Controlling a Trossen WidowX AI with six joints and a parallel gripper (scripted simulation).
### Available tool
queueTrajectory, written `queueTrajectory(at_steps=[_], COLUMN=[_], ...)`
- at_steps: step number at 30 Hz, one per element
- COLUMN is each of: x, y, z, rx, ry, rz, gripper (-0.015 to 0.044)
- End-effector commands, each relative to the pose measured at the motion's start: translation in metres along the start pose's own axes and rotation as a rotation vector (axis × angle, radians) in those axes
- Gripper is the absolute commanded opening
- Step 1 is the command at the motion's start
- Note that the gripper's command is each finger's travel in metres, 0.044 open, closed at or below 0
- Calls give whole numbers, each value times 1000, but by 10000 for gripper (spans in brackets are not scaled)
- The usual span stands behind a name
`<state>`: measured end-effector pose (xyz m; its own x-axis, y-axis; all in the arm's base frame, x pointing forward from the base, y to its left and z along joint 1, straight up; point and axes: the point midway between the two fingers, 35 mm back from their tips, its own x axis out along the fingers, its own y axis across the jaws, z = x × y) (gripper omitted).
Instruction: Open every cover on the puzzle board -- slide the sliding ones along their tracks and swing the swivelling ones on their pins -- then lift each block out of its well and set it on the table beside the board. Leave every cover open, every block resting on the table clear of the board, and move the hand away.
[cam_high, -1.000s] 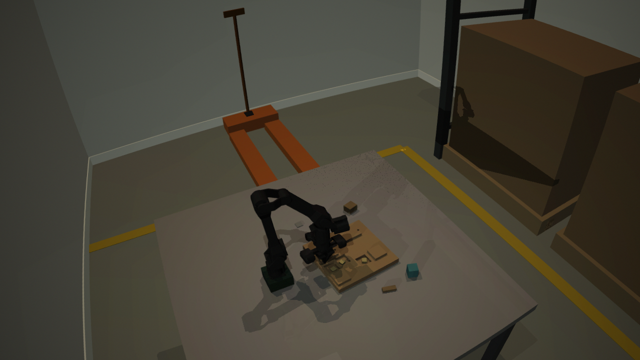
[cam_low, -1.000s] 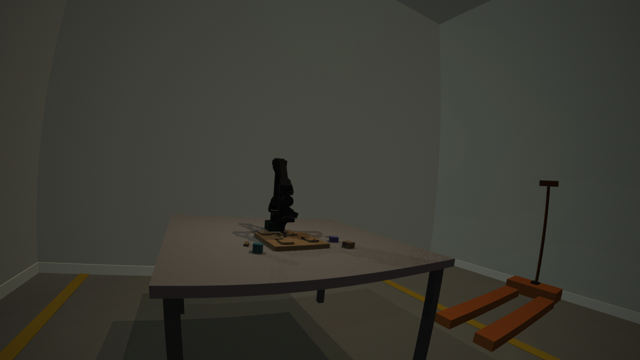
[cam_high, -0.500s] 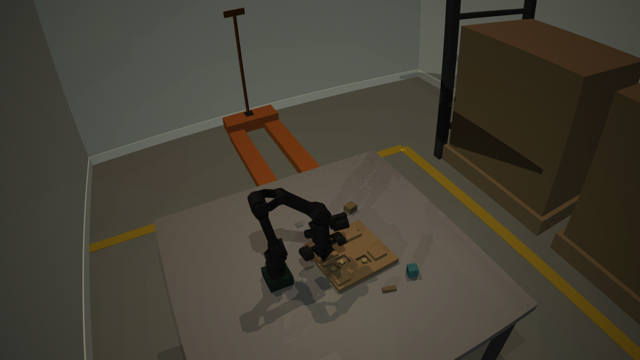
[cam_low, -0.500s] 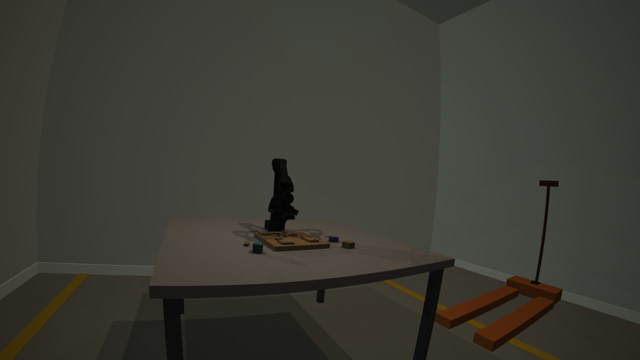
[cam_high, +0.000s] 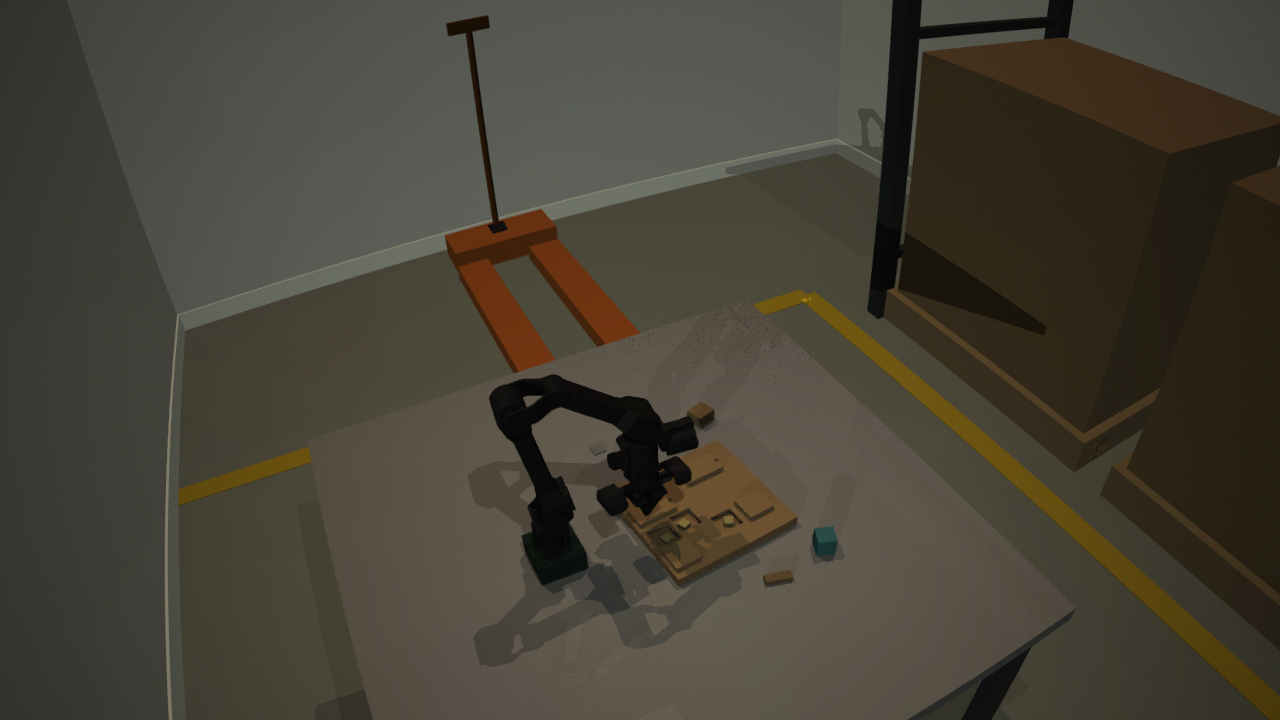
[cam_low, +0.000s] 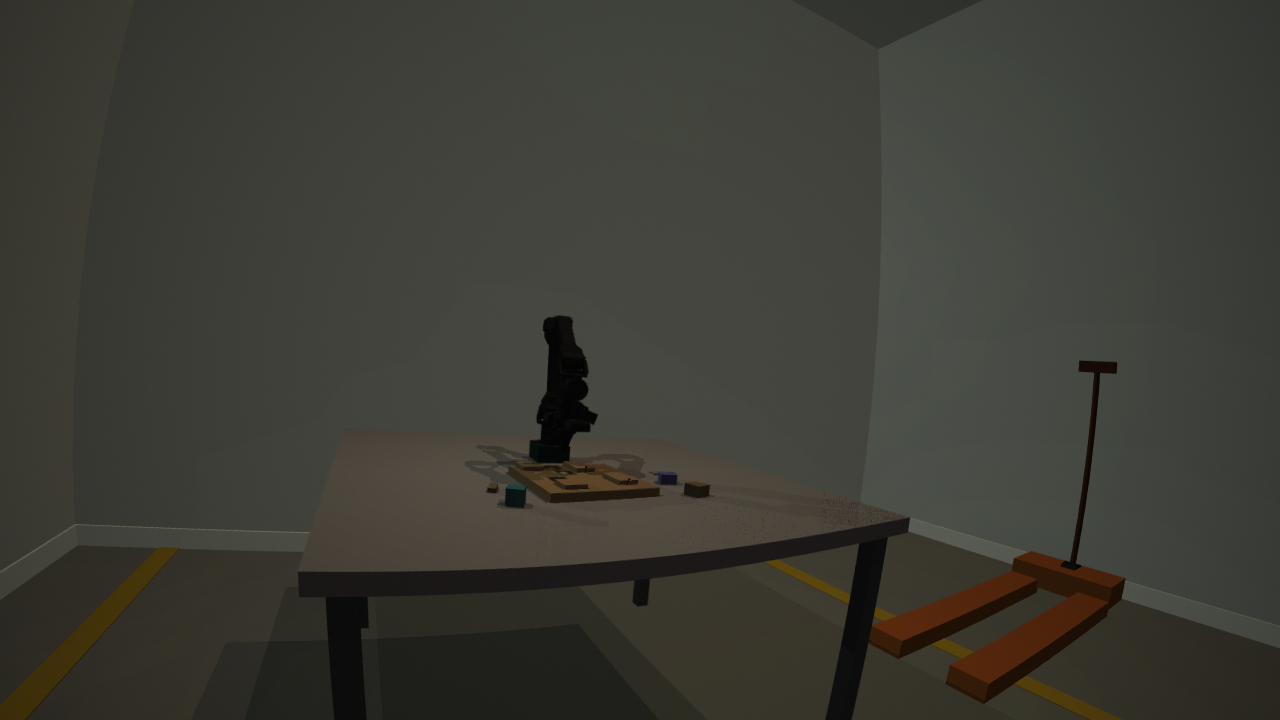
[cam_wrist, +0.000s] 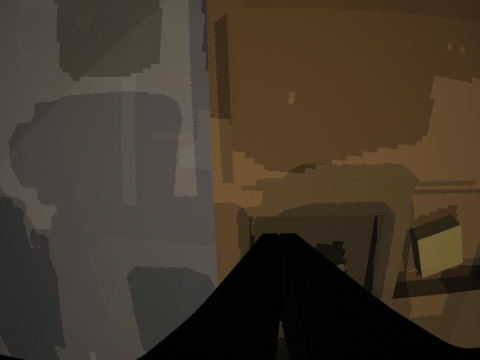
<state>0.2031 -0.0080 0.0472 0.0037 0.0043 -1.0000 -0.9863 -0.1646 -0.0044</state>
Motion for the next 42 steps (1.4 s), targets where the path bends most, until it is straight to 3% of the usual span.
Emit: queueTrajectory(at_steps=[1, 7, 42], x=[-9, -8, -25], y=[-3, -7, -152], z=[0, 2, 114], rx=[6, 67, 1577], ry=[3, 0, -24], rz=[-13, -1, -13], gripper=[0, 0, 0])
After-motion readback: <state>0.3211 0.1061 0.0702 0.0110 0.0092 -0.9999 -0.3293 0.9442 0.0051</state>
